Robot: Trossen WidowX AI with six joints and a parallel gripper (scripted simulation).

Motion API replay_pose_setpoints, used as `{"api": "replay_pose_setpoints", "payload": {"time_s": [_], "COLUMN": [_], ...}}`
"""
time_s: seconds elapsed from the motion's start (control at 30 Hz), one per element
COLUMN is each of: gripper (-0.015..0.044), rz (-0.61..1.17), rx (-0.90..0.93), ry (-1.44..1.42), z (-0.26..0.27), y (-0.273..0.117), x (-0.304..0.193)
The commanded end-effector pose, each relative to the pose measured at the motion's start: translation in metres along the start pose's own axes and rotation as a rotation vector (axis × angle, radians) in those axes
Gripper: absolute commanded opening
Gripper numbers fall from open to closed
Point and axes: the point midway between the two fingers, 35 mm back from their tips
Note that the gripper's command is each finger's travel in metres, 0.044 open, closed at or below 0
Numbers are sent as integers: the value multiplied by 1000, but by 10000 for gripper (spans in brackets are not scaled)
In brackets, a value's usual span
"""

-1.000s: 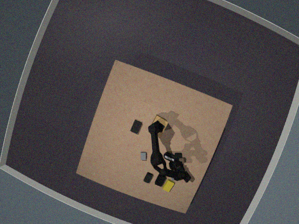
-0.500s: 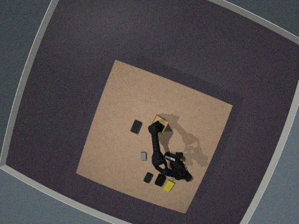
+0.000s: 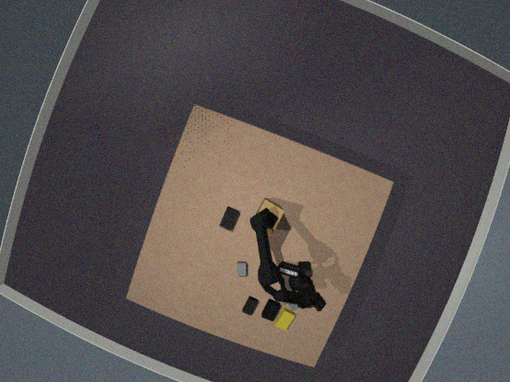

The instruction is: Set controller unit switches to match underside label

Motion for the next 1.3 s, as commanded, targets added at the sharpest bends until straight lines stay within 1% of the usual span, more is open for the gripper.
{"api": "replay_pose_setpoints", "payload": {"time_s": [0.0, 1.27], "gripper": [338, 338], "rz": [-18, -18], "rx": [-12, -11], "ry": [3, 3], "z": [-2, -6], "y": [9, 35], "x": [2, -12]}}
Point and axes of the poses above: the point midway between the two fingers, 35 mm back from their tips, its own y axis out along the fingers, its own z axis across the jaws, x = y × z, and after that the axes turned 15 degrees about y, right-handed
